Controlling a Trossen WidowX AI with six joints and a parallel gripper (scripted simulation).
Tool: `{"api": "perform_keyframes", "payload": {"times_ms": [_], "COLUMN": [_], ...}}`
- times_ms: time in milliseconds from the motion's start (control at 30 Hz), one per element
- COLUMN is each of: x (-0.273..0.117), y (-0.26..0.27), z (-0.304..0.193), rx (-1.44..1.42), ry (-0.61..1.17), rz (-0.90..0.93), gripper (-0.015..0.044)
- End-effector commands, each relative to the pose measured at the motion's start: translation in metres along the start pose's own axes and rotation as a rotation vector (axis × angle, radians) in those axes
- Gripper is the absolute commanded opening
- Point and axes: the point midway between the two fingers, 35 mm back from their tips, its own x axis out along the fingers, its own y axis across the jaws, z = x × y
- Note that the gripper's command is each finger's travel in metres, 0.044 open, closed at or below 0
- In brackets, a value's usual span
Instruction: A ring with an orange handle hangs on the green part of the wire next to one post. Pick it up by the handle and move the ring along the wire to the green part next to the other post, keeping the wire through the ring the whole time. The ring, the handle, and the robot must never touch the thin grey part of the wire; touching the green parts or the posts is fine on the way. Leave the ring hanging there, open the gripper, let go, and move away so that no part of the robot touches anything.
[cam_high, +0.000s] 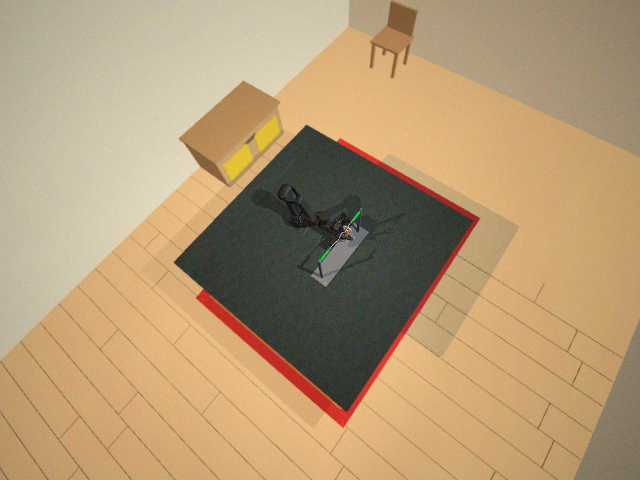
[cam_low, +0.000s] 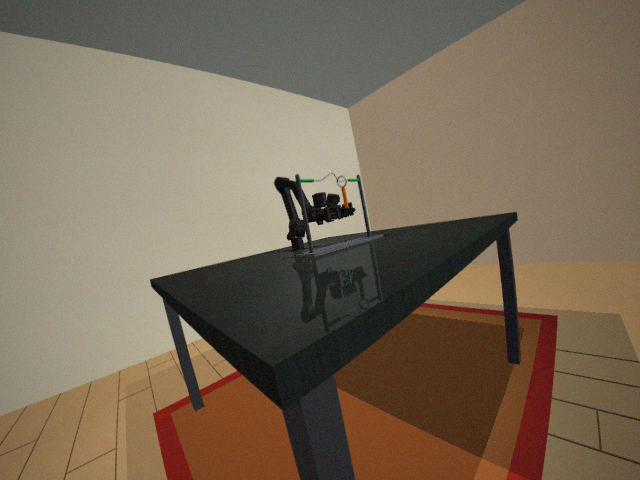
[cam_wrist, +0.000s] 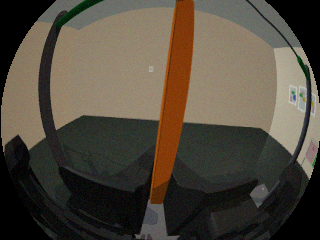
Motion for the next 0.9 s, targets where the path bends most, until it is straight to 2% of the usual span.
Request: {"api": "perform_keyframes", "payload": {"times_ms": [0, 867], "x": [0.0, -0.001], "y": [0.013, 0.026], "z": [0.002, 0.004], "rx": [0.077, -0.025], "ry": [-0.002, 0.004], "rz": [-0.002, -0.103], "gripper": [-0.015, -0.015]}}
